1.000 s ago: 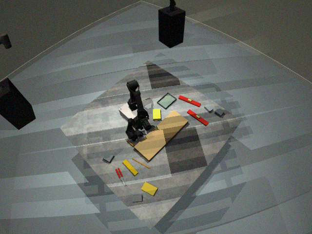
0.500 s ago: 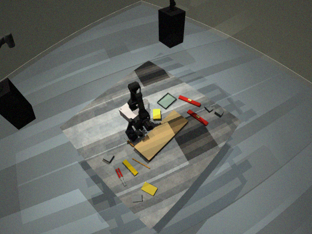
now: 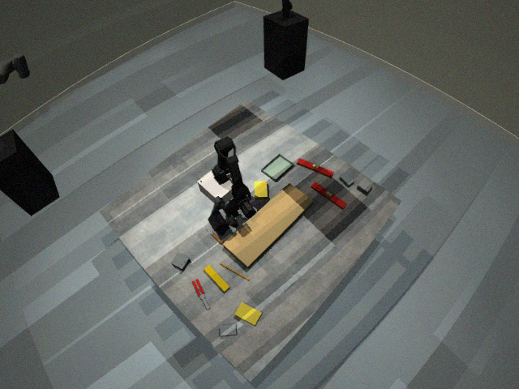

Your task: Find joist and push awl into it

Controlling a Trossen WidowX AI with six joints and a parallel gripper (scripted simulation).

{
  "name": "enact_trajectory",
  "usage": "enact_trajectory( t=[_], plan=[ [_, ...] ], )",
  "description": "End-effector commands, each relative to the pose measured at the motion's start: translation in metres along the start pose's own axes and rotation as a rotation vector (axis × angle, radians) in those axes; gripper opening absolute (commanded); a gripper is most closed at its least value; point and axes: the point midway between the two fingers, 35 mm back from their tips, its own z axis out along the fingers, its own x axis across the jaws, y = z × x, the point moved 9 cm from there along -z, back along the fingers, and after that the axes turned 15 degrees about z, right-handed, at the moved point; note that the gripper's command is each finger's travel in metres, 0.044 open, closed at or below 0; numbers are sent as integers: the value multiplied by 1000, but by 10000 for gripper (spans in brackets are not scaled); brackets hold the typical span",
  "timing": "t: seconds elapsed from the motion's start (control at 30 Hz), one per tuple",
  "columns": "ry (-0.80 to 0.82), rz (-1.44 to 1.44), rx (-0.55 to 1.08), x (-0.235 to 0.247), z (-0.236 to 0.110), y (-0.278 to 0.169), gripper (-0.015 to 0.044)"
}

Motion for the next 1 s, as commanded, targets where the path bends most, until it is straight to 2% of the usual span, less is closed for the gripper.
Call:
enact_trajectory(
  t=[0.0, 0.97],
  plan=[
    [-23, 3, 33, -3, -2, -10, 0],
    [-28, 7, 38, 1, 8, 6, 0]
  ],
)
